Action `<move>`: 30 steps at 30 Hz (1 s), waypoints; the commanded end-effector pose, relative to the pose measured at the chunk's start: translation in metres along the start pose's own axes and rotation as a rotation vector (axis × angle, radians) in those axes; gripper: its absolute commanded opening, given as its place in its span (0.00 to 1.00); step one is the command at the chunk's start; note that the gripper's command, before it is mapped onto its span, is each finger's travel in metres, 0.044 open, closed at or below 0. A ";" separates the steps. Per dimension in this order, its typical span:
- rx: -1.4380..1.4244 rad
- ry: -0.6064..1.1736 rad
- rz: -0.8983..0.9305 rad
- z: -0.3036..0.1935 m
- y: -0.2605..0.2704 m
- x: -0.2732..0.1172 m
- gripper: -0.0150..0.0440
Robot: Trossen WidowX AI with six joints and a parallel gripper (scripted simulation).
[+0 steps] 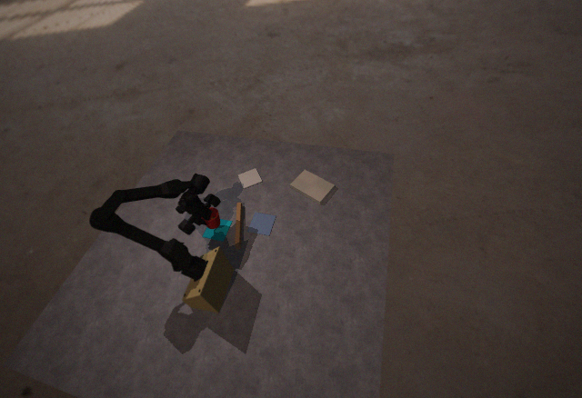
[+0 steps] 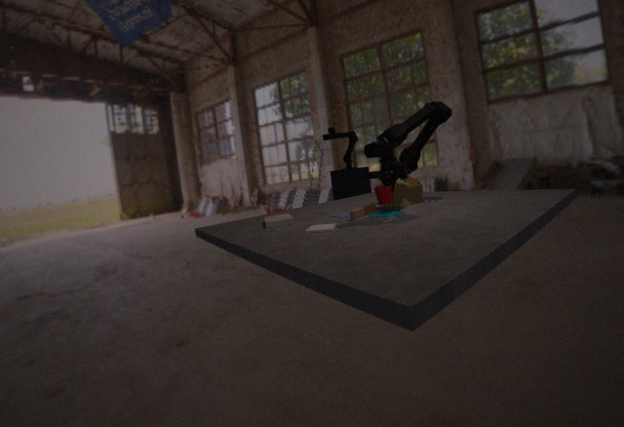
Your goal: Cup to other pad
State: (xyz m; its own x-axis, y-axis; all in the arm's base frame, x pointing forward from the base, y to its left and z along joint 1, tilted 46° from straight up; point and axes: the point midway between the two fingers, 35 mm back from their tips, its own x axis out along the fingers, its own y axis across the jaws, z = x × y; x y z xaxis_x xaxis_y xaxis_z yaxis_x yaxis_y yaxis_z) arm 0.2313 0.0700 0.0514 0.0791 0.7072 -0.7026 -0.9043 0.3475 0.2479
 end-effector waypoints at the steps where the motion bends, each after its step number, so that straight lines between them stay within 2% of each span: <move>1: 0.005 -0.004 0.006 0.000 0.001 0.006 0.25; 30: 0.005 -0.008 0.008 0.001 0.003 0.039 0.25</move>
State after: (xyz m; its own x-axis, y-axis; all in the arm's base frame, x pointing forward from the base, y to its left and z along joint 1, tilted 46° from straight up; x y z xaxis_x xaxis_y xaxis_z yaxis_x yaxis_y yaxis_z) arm 0.2333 0.0959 0.0292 0.0817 0.7094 -0.7001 -0.9049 0.3472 0.2462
